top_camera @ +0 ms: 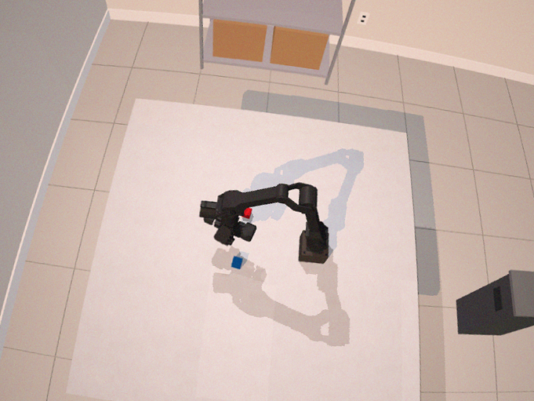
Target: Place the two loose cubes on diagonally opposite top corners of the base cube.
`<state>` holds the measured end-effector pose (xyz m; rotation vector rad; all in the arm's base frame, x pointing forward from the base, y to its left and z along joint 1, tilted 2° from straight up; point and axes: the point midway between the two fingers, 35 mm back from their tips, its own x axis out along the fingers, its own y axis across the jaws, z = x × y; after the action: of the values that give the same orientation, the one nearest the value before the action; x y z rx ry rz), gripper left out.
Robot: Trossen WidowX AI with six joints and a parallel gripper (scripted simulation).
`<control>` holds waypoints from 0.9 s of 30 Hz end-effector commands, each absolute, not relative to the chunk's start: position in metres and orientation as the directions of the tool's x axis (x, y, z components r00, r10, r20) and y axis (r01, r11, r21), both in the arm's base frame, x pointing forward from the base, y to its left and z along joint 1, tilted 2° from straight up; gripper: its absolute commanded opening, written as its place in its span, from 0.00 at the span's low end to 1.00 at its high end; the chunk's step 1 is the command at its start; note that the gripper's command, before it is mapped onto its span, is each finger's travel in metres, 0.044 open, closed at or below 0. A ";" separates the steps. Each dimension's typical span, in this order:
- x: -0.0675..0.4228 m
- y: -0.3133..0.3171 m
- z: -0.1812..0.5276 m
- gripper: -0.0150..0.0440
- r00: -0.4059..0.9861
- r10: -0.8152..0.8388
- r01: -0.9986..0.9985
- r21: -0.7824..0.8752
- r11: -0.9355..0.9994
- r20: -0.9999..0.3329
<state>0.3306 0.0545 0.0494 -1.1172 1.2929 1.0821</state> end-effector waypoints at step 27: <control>0.322 0.072 0.074 0.43 0.016 -0.023 -0.804 -0.027 0.594 -1.000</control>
<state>0.3236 0.0687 0.0761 -0.8143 1.4182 0.7697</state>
